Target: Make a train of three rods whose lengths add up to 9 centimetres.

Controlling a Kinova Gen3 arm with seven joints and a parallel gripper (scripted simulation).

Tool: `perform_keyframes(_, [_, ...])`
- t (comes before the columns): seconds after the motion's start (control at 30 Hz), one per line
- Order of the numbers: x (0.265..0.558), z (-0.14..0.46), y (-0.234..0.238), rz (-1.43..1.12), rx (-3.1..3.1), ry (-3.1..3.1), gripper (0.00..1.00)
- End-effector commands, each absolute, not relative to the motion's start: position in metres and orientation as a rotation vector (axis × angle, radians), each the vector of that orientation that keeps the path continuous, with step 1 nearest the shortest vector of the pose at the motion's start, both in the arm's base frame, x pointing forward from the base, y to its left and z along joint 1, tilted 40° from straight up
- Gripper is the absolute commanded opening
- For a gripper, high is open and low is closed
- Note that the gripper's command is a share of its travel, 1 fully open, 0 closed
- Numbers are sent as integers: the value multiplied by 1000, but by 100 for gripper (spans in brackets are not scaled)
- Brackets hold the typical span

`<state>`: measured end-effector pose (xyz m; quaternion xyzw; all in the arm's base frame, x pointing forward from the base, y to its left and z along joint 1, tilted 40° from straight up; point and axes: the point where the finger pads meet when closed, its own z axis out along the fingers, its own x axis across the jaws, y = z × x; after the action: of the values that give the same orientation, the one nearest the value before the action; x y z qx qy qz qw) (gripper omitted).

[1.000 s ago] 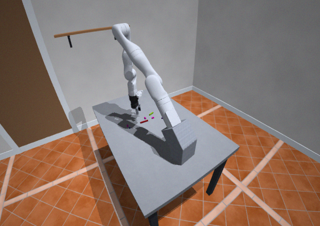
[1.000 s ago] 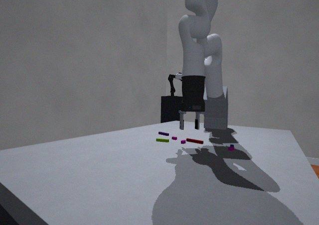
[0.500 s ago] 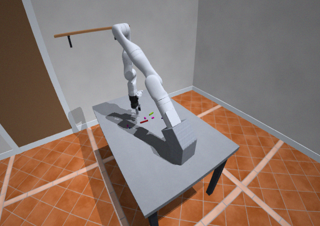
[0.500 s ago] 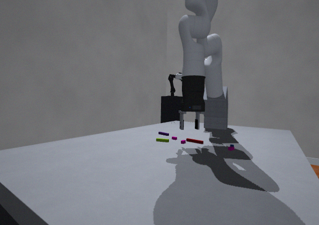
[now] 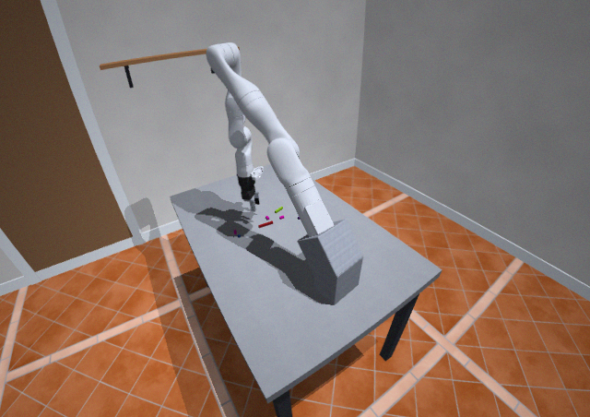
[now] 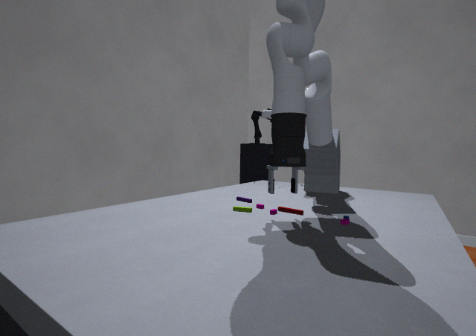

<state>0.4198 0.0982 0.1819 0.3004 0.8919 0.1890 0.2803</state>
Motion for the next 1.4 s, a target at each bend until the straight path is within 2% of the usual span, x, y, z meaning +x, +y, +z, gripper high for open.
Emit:
perform_keyframes(0.0, [420,182,98,508,805,2390,100])
perform_keyframes(0.9, [419,182,99,516,829,2385,100])
perform_keyframes(1.37, [413,178,106,643,1206,2268,100])
